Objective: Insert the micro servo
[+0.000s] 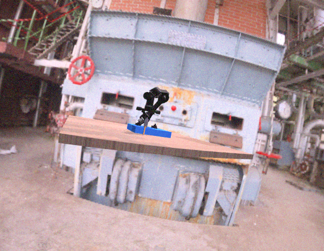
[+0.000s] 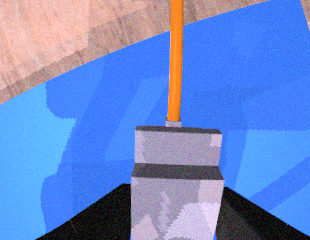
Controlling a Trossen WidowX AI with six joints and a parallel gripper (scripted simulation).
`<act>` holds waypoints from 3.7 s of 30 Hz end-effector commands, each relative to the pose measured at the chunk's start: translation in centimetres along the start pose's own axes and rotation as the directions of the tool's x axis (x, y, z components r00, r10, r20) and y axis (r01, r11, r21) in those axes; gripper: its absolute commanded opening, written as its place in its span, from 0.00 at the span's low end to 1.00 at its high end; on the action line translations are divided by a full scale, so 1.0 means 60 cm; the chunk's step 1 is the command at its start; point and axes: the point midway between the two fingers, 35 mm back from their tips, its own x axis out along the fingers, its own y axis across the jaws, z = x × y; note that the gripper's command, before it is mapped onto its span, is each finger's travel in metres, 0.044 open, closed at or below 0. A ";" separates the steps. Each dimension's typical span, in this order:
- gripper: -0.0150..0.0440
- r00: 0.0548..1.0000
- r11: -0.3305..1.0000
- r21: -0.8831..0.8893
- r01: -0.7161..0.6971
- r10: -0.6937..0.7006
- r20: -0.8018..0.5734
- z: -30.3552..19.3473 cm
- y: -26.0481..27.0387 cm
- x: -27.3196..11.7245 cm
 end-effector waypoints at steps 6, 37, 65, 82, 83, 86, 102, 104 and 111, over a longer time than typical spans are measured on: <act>0.25 1.000 1.000 0.003 0.000 0.000 0.001 0.000 0.000 -0.011; 0.25 1.000 1.000 0.004 0.000 0.000 0.000 -0.030 -0.003 -0.049; 0.25 1.000 0.996 0.091 -0.001 0.002 -0.002 -0.089 0.063 -0.049; 0.25 1.000 0.777 0.629 0.000 0.001 -0.002 -0.089 0.063 -0.049; 0.25 1.000 0.755 0.656 0.000 0.001 -0.002 -0.089 0.063 -0.049; 0.25 1.000 0.683 0.731 0.001 0.001 -0.002 -0.089 0.063 -0.049; 0.25 1.000 0.194 0.981 0.002 0.001 -0.002 -0.089 0.063 -0.049; 0.25 1.000 0.126 0.992 0.002 0.001 -0.002 -0.089 0.063 -0.049; 0.25 1.000 -0.117 0.993 0.003 0.001 -0.002 -0.089 0.063 -0.049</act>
